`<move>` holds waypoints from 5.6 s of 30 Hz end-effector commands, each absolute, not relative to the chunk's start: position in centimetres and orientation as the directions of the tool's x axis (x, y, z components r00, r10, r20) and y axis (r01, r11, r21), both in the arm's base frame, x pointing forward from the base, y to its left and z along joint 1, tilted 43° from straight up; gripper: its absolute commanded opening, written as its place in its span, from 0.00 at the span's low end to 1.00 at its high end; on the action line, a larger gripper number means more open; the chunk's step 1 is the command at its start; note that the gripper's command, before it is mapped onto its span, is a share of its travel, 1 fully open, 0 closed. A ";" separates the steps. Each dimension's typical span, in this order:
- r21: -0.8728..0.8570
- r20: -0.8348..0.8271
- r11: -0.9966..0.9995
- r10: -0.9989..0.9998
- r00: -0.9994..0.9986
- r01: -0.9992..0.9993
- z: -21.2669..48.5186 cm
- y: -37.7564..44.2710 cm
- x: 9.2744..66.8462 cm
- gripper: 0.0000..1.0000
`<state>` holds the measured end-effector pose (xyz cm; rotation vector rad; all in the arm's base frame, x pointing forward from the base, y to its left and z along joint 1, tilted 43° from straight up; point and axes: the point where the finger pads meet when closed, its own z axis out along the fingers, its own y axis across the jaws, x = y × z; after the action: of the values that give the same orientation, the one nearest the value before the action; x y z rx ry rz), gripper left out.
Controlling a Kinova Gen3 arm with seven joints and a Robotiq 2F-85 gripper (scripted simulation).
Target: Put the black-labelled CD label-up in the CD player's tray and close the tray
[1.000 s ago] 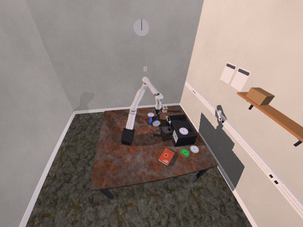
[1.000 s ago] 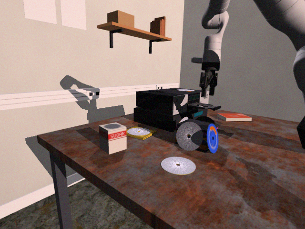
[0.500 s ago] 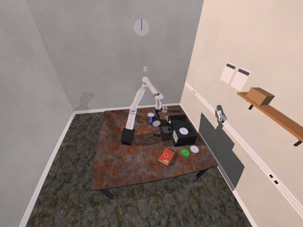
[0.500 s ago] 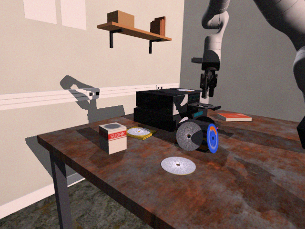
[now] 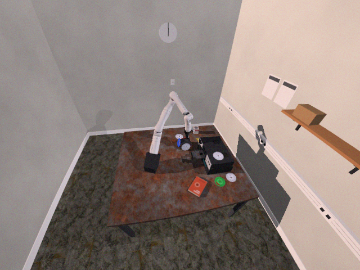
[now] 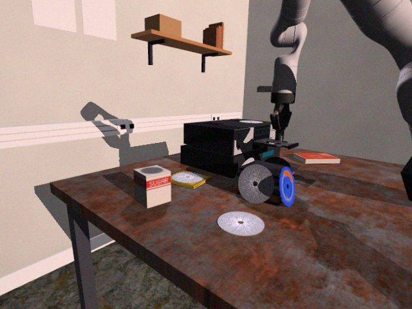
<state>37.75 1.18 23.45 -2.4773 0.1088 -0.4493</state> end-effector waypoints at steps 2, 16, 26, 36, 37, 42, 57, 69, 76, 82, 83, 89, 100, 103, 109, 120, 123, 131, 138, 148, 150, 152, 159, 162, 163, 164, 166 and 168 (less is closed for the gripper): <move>-0.576 0.290 -0.817 -0.170 0.942 0.030 22.6 2.3 38.0 0.16; -0.531 0.290 -0.847 -0.169 0.942 0.012 20.0 4.6 39.2 0.16; -0.529 0.290 -0.849 -0.169 0.942 0.011 19.9 4.7 39.3 0.16; -0.529 0.290 -0.849 -0.169 0.942 0.011 19.9 4.7 39.3 0.16; -0.529 0.290 -0.849 -0.169 0.942 0.011 19.9 4.7 39.3 0.16; -0.529 0.290 -0.849 -0.169 0.942 0.011 19.9 4.7 39.3 0.16; -0.529 0.290 -0.849 -0.169 0.942 0.011 19.9 4.7 39.3 0.16; -0.529 0.290 -0.849 -0.169 0.942 0.011 19.9 4.7 39.3 0.16; -0.529 0.290 -0.849 -0.169 0.942 0.011 19.9 4.7 39.3 0.16; -0.529 0.290 -0.849 -0.169 0.942 0.011 19.9 4.7 39.3 0.16; -0.529 0.290 -0.849 -0.169 0.942 0.011 19.9 4.7 39.3 0.16; -0.529 0.290 -0.849 -0.169 0.942 0.011 19.9 4.7 39.3 0.16; -0.529 0.290 -0.849 -0.169 0.942 0.011 19.9 4.7 39.3 0.16; -0.529 0.290 -0.849 -0.169 0.942 0.011 19.9 4.7 39.3 0.16; -0.529 0.290 -0.849 -0.169 0.942 0.011 19.5 4.9 39.4 0.16; -0.529 0.290 -0.849 -0.169 0.942 0.011 19.5 5.0 39.4 0.16; -0.529 0.290 -0.849 -0.169 0.942 0.011 19.5 5.0 39.4 0.16; -0.529 0.290 -0.849 -0.169 0.942 0.011 19.5 5.0 39.4 0.16; -0.529 0.290 -0.849 -0.169 0.942 0.011 19.5 5.0 39.4 0.16; -0.529 0.290 -0.849 -0.169 0.942 0.011 19.5 5.0 39.4 0.11; -0.529 0.290 -0.849 -0.169 0.942 0.011 19.5 5.0 39.4 0.11; -0.529 0.290 -0.849 -0.169 0.942 0.011 19.5 5.0 39.4 0.11; -0.529 0.290 -0.849 -0.169 0.942 0.011 19.5 5.0 39.4 0.11; -0.529 0.290 -0.849 -0.169 0.942 0.011 19.5 5.0 39.4 0.11; -0.529 0.290 -0.849 -0.169 0.942 0.011 19.5 5.0 39.4 0.11; -0.529 0.290 -0.849 -0.169 0.942 0.011 19.5 5.0 39.4 0.11; -0.529 0.290 -0.849 -0.169 0.942 0.011 19.5 5.0 39.4 0.11; -0.529 0.290 -0.849 -0.169 0.942 0.011 19.5 5.0 39.4 0.11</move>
<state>39.42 5.01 19.48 -2.5498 0.1116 -0.4429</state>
